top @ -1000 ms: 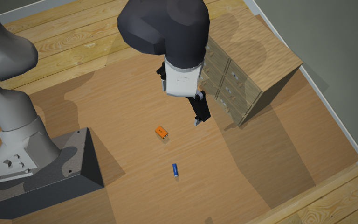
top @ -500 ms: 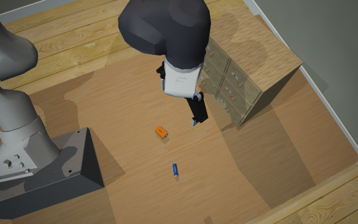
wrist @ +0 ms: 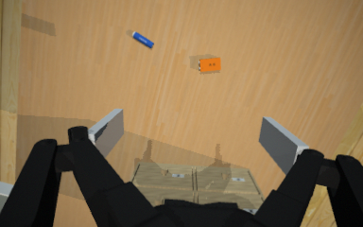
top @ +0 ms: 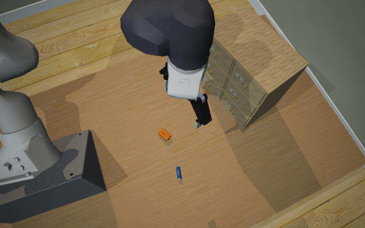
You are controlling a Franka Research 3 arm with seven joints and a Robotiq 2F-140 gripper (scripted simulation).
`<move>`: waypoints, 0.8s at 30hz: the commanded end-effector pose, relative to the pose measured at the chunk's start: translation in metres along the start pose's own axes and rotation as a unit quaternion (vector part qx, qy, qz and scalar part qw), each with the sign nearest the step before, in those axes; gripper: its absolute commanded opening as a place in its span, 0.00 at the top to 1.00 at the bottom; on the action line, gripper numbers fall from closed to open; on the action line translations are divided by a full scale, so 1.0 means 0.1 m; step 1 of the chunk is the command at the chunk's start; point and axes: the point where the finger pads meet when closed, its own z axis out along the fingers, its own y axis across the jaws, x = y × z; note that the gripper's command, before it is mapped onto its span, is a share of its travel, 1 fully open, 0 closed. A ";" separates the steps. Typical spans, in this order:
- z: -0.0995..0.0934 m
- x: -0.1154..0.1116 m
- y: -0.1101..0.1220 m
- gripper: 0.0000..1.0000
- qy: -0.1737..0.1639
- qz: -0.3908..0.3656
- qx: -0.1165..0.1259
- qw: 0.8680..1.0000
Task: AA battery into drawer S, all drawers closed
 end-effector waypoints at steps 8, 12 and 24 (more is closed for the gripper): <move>0.00 0.00 0.00 0.00 0.000 0.000 0.000 1.000; 0.00 0.01 -0.03 0.00 0.000 0.001 0.000 1.000; 0.05 0.12 -0.32 0.00 0.000 0.003 -0.001 1.000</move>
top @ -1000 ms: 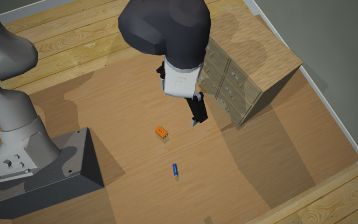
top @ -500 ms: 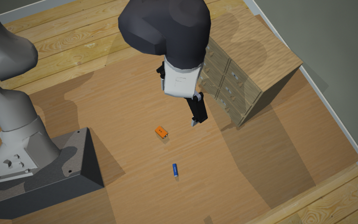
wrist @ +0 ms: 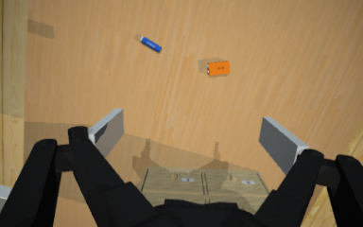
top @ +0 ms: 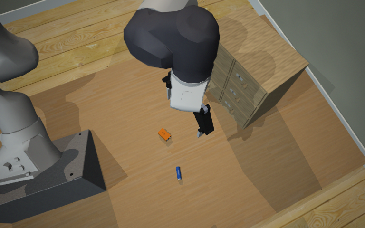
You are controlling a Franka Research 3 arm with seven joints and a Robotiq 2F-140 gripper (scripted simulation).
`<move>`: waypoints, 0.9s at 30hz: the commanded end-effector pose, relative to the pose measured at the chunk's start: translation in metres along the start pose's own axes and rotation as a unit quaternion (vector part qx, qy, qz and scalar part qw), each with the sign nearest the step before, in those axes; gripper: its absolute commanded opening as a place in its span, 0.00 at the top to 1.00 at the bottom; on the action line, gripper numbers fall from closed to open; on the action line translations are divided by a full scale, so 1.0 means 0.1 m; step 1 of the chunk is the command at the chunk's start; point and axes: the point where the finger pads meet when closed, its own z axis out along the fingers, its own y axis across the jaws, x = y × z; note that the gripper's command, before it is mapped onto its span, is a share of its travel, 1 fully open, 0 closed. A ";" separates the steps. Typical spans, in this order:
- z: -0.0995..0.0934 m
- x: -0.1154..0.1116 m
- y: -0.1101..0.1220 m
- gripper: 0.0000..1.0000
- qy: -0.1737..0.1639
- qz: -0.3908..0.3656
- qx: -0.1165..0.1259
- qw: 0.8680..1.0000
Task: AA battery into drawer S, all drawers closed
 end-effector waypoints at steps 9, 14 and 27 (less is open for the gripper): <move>0.03 0.07 -0.22 0.00 0.002 -0.005 0.003 1.000; 0.03 0.08 -0.24 0.00 0.002 -0.004 0.003 1.000; 0.28 -0.16 -0.27 0.00 -0.128 0.001 0.008 0.992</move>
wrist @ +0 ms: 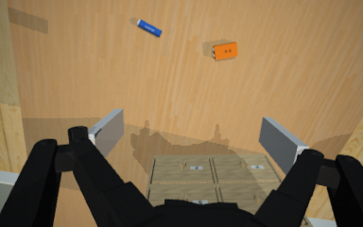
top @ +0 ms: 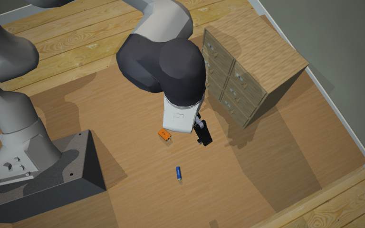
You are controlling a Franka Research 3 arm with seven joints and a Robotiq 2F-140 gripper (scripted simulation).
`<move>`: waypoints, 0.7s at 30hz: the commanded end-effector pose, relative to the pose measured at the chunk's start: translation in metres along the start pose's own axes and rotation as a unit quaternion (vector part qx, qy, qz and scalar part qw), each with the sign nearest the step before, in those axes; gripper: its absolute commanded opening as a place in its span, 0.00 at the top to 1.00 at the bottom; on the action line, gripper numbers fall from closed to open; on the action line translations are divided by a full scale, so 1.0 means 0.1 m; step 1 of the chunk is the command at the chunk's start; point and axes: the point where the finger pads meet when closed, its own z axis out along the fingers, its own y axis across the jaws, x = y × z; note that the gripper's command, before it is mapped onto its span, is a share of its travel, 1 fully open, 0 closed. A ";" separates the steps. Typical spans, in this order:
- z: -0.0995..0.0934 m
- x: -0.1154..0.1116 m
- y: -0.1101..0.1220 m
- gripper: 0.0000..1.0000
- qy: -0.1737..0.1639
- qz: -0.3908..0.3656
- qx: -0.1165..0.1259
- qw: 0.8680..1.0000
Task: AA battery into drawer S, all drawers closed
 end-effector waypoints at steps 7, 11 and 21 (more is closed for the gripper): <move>0.20 -0.28 -0.10 0.00 -0.129 -0.026 0.016 0.991; 0.27 -0.33 -0.10 0.00 -0.162 -0.027 0.015 0.986; 0.46 -0.48 -0.08 0.00 -0.244 -0.033 0.006 0.969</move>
